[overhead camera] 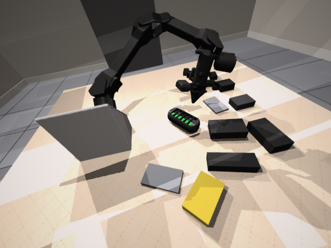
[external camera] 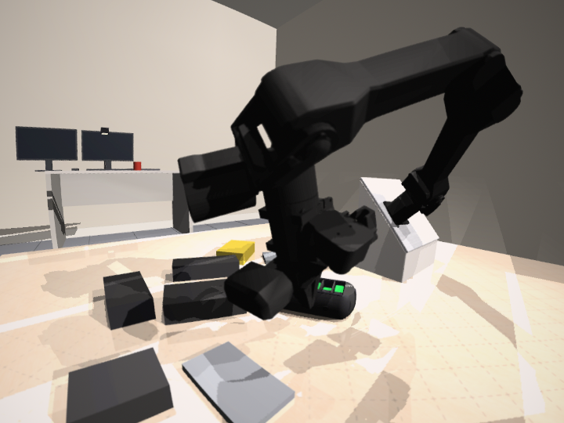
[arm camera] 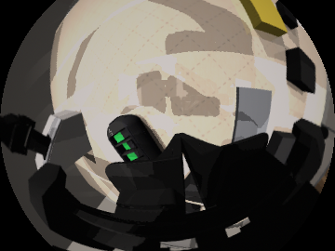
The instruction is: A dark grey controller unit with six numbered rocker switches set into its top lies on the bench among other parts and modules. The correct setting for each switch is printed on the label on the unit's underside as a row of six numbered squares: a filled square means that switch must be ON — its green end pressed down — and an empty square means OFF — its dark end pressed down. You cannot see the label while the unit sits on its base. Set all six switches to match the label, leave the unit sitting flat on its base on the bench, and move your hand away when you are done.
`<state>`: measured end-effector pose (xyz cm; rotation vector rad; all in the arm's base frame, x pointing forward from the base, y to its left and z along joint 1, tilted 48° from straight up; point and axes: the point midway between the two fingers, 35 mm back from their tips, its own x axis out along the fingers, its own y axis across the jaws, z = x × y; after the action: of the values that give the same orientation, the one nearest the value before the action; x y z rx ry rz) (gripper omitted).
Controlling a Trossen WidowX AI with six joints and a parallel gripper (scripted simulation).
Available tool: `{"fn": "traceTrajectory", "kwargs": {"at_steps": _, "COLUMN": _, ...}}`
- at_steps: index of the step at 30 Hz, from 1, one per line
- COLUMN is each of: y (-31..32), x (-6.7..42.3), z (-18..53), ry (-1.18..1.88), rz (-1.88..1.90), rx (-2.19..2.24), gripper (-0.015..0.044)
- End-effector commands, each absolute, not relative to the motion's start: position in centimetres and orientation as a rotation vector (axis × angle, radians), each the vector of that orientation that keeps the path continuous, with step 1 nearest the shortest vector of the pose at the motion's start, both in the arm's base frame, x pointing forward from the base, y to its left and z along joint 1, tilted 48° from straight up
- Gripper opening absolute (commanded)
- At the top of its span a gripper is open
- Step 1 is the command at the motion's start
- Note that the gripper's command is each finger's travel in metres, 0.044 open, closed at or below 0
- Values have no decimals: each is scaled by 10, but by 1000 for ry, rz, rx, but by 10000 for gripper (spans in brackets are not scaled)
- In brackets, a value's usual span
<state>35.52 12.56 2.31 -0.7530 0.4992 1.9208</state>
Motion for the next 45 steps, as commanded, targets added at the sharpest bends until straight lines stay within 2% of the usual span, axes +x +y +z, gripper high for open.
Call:
{"fn": "traceTrajectory", "kwargs": {"at_steps": 1, "y": 125, "x": 342, "z": 28, "ry": 422, "rz": 1945, "rx": -852, "gripper": 0}}
{"fn": "traceTrajectory", "kwargs": {"at_steps": 10, "y": 123, "x": 304, "z": 28, "ry": 230, "rz": 2001, "rx": -1084, "gripper": 0}}
{"fn": "traceTrajectory", "kwargs": {"at_steps": 23, "y": 123, "x": 302, "z": 26, "ry": 234, "rz": 2003, "rx": -1070, "gripper": 0}}
{"fn": "traceTrajectory", "kwargs": {"at_steps": 38, "y": 73, "x": 251, "z": 15, "ry": 74, "rz": 1750, "rx": -1056, "gripper": 0}}
{"fn": "traceTrajectory", "kwargs": {"at_steps": 45, "y": 72, "x": 248, "z": 14, "ry": 68, "rz": 1738, "rx": -1057, "gripper": 0}}
